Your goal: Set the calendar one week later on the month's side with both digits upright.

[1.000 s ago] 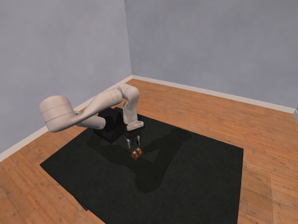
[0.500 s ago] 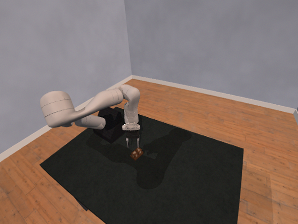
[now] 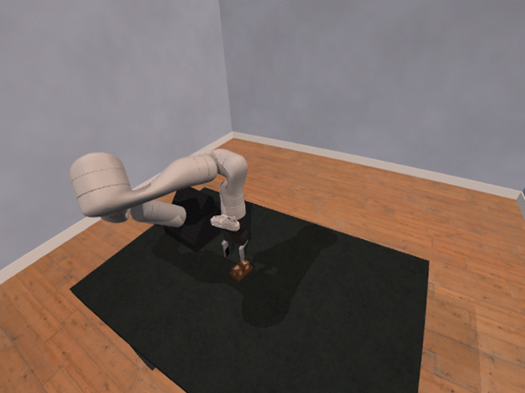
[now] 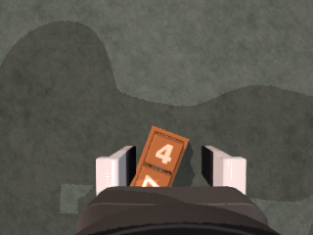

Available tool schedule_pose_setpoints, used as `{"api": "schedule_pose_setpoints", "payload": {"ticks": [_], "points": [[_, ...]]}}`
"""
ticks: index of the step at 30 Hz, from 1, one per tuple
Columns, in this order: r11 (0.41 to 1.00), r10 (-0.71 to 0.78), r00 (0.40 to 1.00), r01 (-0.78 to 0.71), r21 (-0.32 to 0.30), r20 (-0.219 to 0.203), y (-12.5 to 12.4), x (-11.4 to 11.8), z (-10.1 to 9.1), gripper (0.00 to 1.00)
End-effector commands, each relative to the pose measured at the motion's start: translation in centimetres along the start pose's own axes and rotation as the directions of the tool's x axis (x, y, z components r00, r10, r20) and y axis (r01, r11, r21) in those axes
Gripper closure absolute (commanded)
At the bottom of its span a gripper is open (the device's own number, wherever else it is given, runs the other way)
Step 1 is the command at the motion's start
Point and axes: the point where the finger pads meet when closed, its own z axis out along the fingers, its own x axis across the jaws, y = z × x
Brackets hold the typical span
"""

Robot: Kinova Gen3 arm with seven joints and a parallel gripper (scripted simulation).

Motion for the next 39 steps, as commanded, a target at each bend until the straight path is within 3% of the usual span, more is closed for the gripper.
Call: {"api": "schedule_pose_setpoints", "payload": {"ticks": [1,12,39], "points": [[0.999,0.044,0.999,-0.044,0.000,0.007,0.05,-0.08,-0.16,0.00],[0.971,0.238,0.971,-0.238,-0.007,0.018,0.13,-0.08,-0.07,0.00],[0.935,0.354,0.935,-0.354,-0.014,0.024,0.20,-0.12,-0.04,0.00]]}}
